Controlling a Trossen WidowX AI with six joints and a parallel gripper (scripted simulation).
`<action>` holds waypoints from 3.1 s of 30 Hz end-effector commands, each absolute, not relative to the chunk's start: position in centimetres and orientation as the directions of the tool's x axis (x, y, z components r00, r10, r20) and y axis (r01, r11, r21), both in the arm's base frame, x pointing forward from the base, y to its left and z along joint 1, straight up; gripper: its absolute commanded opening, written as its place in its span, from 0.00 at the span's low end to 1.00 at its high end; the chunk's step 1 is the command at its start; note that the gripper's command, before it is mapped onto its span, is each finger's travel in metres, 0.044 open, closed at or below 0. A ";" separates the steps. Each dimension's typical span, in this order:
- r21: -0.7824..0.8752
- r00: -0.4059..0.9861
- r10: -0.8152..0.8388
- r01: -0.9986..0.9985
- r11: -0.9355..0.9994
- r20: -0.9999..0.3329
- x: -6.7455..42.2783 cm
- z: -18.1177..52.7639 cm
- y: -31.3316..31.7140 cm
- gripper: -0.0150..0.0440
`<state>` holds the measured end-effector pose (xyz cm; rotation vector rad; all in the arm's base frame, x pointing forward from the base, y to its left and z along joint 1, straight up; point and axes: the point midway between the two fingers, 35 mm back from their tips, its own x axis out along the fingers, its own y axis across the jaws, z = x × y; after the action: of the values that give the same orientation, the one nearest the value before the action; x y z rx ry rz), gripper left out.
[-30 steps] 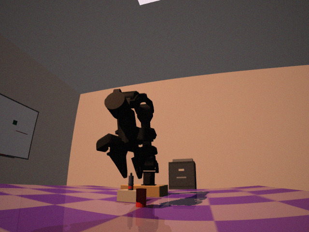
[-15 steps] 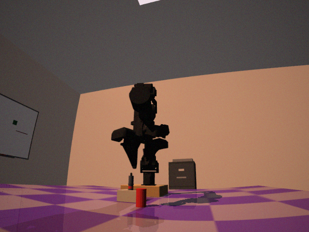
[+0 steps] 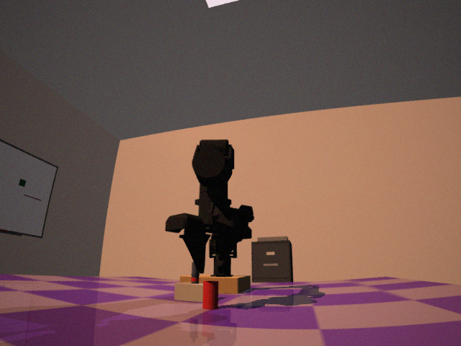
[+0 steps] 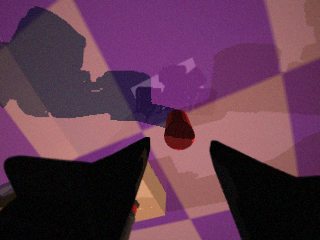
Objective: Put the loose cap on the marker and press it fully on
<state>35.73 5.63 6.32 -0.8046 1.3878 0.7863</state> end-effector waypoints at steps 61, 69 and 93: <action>-0.030 0.034 -0.003 -0.849 0.528 -0.999 35.8 4.9 5.6 0.25; -0.027 0.032 0.001 -0.852 0.523 -0.999 35.7 7.1 5.6 0.25; -0.025 0.028 -0.002 -0.852 0.523 -1.000 31.0 10.3 2.0 0.25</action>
<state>31.86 2.43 9.66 -0.8024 1.4032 0.7751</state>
